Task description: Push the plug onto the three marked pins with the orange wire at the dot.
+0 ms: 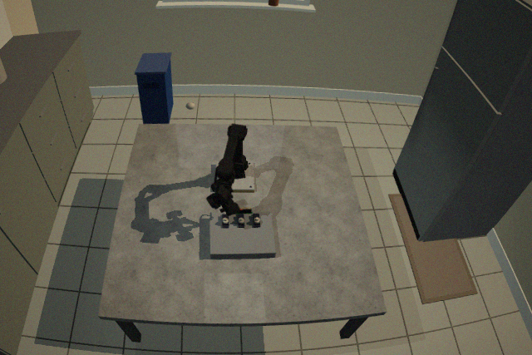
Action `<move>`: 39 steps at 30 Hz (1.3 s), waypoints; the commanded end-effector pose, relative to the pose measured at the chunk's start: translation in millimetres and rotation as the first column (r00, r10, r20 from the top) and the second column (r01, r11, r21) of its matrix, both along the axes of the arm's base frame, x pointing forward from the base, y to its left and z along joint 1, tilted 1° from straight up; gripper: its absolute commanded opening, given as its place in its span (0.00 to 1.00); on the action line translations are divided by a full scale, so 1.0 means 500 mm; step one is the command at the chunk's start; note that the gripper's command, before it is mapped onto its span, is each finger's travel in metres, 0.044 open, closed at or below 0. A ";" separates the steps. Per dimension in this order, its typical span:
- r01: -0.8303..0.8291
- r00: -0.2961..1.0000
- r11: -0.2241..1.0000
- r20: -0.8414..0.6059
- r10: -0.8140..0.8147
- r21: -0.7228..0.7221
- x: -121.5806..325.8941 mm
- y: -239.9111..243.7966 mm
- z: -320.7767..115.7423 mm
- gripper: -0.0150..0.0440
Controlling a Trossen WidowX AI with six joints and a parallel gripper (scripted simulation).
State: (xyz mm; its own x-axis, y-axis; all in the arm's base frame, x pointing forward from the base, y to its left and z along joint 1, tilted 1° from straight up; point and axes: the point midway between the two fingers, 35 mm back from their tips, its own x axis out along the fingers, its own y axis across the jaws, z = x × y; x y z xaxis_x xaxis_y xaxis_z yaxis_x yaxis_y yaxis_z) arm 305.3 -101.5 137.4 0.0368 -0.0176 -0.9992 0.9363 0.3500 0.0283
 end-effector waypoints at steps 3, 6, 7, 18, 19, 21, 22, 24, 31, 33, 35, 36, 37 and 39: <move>-0.204 0.979 0.979 -0.013 0.204 -0.003 -0.037 0.038 -0.001 0.25; -0.303 0.953 0.953 -0.016 0.303 -0.005 -0.055 0.055 0.000 0.25; -0.336 0.942 0.942 -0.017 0.336 -0.005 -0.062 0.061 0.000 0.25; -0.659 0.752 0.752 -0.027 0.659 -0.008 -0.132 0.117 -0.008 0.25; -0.684 0.729 0.729 -0.028 0.684 -0.008 -0.139 0.121 -0.009 0.25; -0.733 0.680 0.681 -0.030 0.732 -0.008 -0.152 0.130 -0.012 0.25; -0.756 0.655 0.655 -0.031 0.755 -0.008 -0.159 0.134 -0.014 0.25; -0.799 0.602 0.602 -0.032 0.798 -0.008 -0.172 0.142 -0.017 0.25; -0.909 0.416 0.416 -0.038 0.909 -0.006 -0.215 0.165 -0.031 0.25; -0.912 0.411 0.411 -0.038 0.911 -0.006 -0.215 0.166 -0.033 0.25; -0.912 0.411 0.411 -0.038 0.911 -0.006 -0.215 0.165 -0.040 0.25; -0.912 0.411 0.411 -0.038 0.911 -0.006 -0.214 0.165 -0.045 0.25; -0.912 0.411 0.411 -0.038 0.911 -0.006 -0.214 0.165 -0.052 0.25; -0.912 0.411 0.411 -0.038 0.911 -0.006 -0.213 0.165 -0.068 0.25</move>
